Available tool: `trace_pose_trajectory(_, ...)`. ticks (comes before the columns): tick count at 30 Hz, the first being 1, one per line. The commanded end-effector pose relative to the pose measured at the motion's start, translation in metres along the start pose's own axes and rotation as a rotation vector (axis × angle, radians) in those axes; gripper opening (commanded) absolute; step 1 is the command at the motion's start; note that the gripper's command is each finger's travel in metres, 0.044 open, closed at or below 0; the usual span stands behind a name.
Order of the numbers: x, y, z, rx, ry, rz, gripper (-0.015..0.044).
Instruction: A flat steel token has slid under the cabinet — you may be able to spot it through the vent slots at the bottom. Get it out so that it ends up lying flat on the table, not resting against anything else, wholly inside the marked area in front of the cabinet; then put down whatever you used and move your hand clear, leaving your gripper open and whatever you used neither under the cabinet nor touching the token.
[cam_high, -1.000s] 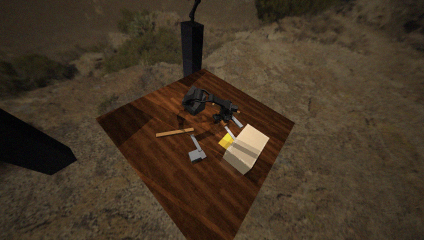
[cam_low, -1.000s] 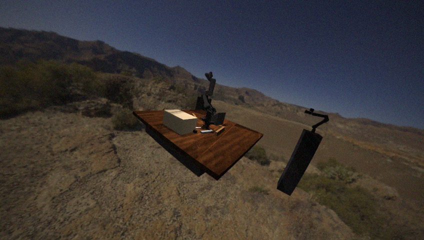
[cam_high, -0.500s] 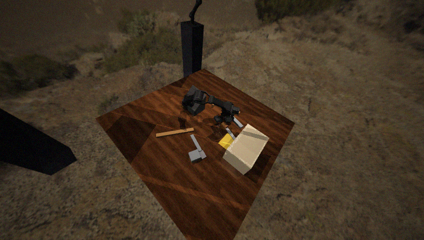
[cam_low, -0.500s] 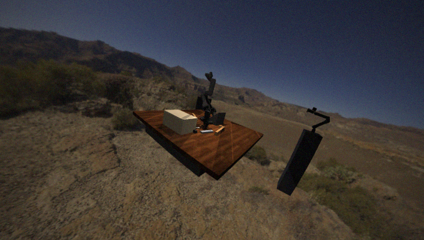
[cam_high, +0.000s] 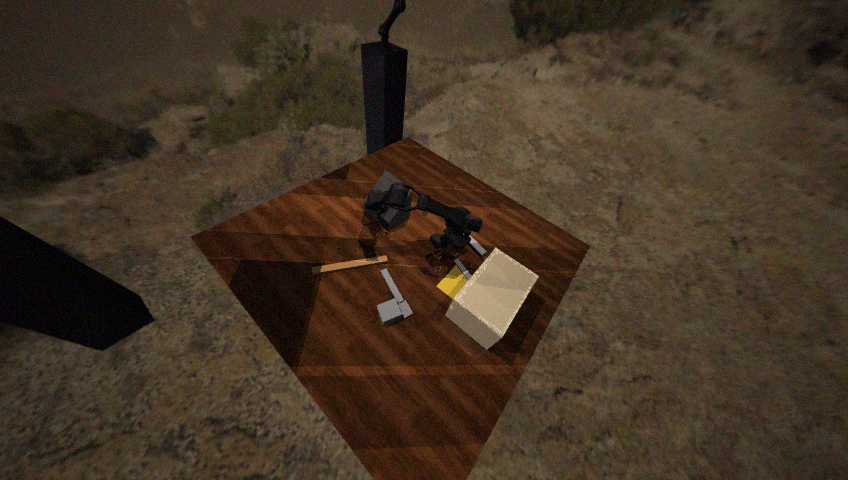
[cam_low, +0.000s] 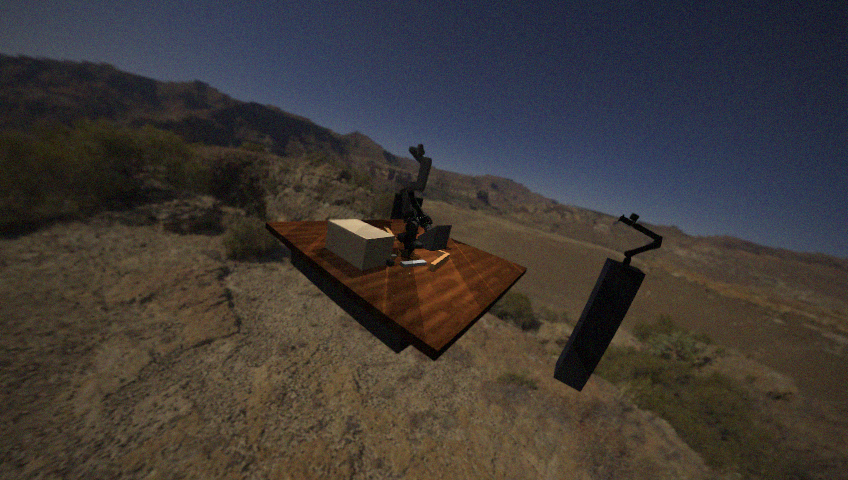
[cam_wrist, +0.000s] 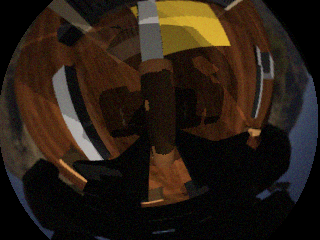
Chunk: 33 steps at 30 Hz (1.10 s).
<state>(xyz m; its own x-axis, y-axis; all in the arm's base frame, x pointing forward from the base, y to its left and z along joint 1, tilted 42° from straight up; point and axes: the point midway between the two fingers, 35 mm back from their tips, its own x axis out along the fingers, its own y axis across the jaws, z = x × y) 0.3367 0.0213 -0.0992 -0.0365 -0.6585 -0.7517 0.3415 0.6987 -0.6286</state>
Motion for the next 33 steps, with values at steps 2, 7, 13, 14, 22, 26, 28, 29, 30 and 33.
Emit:
trace_pose_trajectory(2, 0.0, 0.001, 0.009, 0.003, 0.001, 0.004, 0.0)
trace_pose_trajectory(7, 0.0, 0.001, 0.015, 0.003, 0.0, 0.004, 0.0)
trace_pose_trajectory(13, 0.0, 0.001, 0.022, 0.004, 0.0, 0.003, 0.0)
trace_pose_trajectory(14, 0.0, 0.001, 0.023, 0.004, 0.0, 0.003, 0.0)
trace_pose_trajectory(22, 0.0, 0.001, 0.032, 0.004, 0.0, 0.003, 0.0)
trace_pose_trajectory(26, -0.001, 0.001, 0.037, 0.004, -0.001, 0.003, 0.0)
trace_pose_trajectory(28, -0.001, 0.001, 0.039, 0.004, -0.001, 0.003, 0.0)
trace_pose_trajectory(29, -0.001, 0.001, 0.04, 0.004, -0.001, 0.003, 0.0)
trace_pose_trajectory(30, -0.001, 0.001, 0.041, 0.004, -0.001, 0.003, 0.0)
trace_pose_trajectory(33, -0.001, 0.001, 0.044, 0.004, -0.001, 0.003, 0.0)
